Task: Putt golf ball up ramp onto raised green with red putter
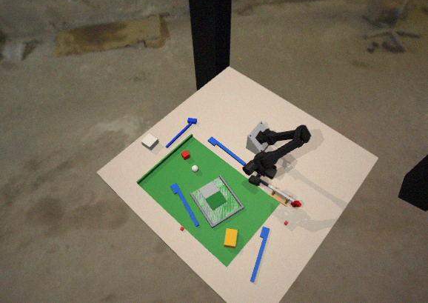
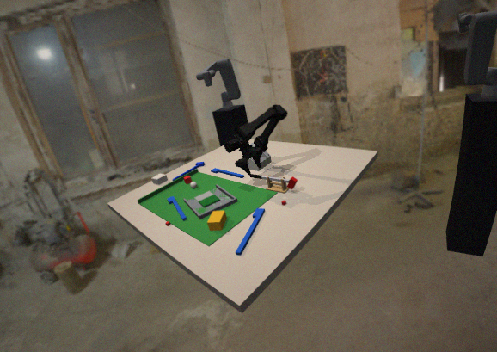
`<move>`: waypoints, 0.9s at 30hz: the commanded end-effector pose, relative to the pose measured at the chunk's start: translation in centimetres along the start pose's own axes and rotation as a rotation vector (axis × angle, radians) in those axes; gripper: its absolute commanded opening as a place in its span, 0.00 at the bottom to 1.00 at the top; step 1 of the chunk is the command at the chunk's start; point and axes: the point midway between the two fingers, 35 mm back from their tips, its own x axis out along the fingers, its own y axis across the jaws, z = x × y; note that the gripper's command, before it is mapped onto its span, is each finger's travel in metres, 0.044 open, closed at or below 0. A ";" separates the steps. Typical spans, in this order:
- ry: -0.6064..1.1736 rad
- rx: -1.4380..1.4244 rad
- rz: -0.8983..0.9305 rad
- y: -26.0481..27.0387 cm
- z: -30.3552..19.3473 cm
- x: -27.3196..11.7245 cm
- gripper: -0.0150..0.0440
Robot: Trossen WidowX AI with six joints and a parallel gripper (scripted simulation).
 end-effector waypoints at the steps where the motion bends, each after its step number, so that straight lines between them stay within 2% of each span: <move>1: 0.001 0.006 0.010 0.2 -0.3 1.3 1.00; 13: -0.001 0.006 0.010 0.2 -1.1 4.0 1.00; 27: -0.001 0.005 0.010 0.2 -1.5 5.5 1.00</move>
